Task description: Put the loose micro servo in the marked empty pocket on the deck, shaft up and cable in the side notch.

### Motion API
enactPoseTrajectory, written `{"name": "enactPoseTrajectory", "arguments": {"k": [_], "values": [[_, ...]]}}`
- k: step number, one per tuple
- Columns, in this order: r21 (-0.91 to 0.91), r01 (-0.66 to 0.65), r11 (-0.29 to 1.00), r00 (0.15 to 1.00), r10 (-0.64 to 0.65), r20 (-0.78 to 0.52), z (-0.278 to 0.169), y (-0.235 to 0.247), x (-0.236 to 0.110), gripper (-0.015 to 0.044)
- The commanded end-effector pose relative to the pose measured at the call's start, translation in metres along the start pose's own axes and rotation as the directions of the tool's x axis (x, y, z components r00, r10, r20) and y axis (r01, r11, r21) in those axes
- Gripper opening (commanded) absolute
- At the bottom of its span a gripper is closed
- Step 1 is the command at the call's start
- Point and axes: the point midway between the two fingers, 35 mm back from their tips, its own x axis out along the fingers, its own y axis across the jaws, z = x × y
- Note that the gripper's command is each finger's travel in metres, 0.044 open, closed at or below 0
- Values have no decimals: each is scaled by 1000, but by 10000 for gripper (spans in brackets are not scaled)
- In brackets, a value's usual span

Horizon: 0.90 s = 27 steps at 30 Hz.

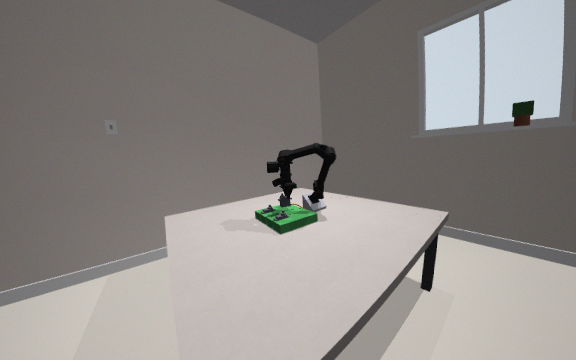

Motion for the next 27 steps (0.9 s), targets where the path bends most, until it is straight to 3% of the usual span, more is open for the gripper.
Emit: {"name": "enactPoseTrajectory", "arguments": {"k": [1, 10, 18, 27], "values": [[3, -2, 1000, 1000, 2, 9, 6, 2, -2, 0], [60, -3, 998, 1000, 3, 8, 3, 13, -1, 0], [322, -6, 947, 1000, 3, 8, 3, 13, -2, 0], [597, -7, 803, 1000, 3, 8, 3, 13, -2, 0]]}}
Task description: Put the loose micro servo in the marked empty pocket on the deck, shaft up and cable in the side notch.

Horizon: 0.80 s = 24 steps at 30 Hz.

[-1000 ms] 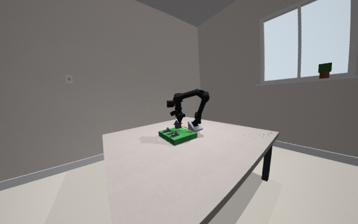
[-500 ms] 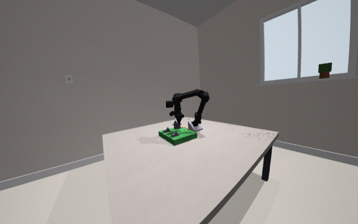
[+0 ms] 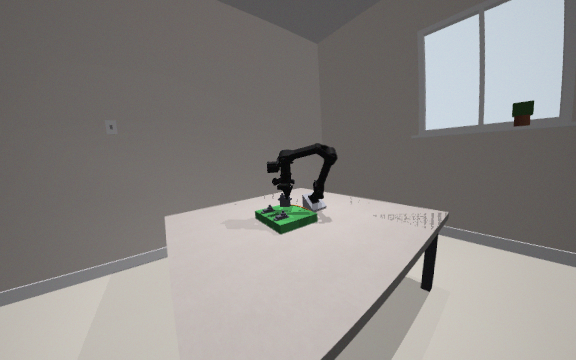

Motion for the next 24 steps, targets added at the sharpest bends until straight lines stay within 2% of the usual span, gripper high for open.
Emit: {"name": "enactPoseTrajectory", "arguments": {"k": [1, 12, 24], "values": [[129, -6, 992, 1000, 6, 0, 0, 1, -1, 0], [488, -5, 873, 1000, 6, 0, 0, 1, -1, 0], [798, -3, 602, 1000, 5, 0, 0, 1, -1, 0]]}}
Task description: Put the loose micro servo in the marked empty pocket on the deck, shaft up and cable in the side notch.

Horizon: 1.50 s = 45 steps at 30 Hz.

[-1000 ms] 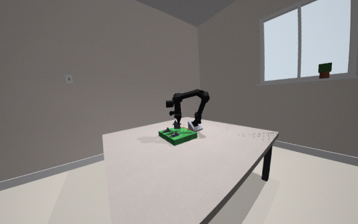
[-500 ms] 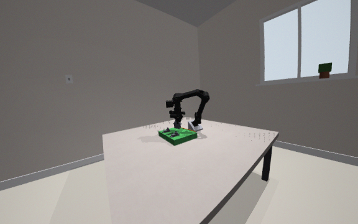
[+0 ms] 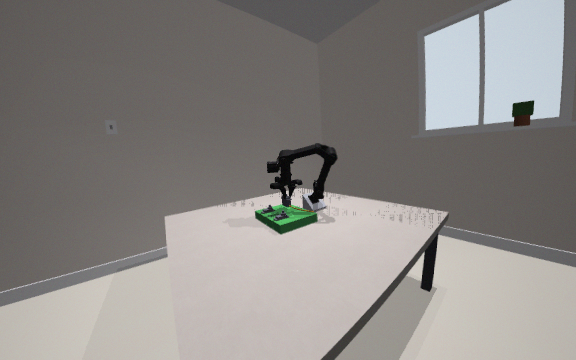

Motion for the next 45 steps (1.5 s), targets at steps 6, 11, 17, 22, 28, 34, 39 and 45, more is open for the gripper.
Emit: {"name": "enactPoseTrajectory", "arguments": {"k": [6, 11, 17, 22, 28, 34, 39, 45], "values": [[298, -2, 955, 1000, 3, -3, -1, 0, -1, 0], [458, -1, 889, 1000, 3, -3, -1, 0, -1, 0], [631, 0, 776, 1000, 3, -4, -1, 0, 0, 0], [755, 1, 656, 1000, 3, -4, -1, 0, 0, 0], [874, 2, 486, 1000, 3, -4, -1, 0, 0, 0], [955, 3, 295, 1000, 3, -4, -1, 0, 0, 0], [992, 4, 126, 1000, 3, -4, -1, 0, 0, 0], [997, 4, 75, 1000, 3, -4, -1, 0, 0, 0]]}}
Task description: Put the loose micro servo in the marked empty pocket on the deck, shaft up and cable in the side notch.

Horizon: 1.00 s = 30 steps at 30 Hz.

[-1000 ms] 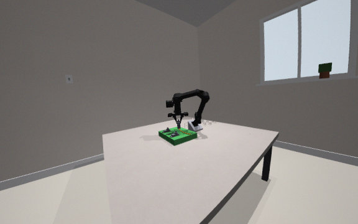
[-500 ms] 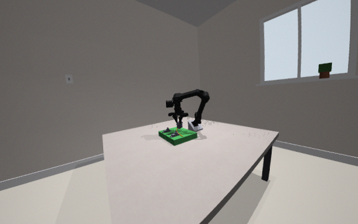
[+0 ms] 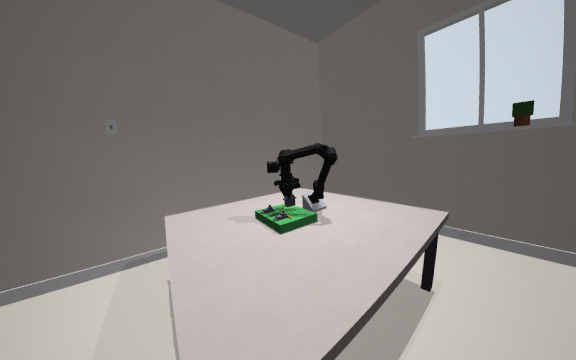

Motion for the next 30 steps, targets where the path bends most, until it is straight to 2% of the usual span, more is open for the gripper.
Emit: {"name": "enactPoseTrajectory", "arguments": {"k": [1, 30], "values": [[27, 4, 1000, 1000, -4, -3, 0, -1, 0, 0], [23, 3, 1000, 1000, -3, -7, -101, 1, -2, 0]]}}
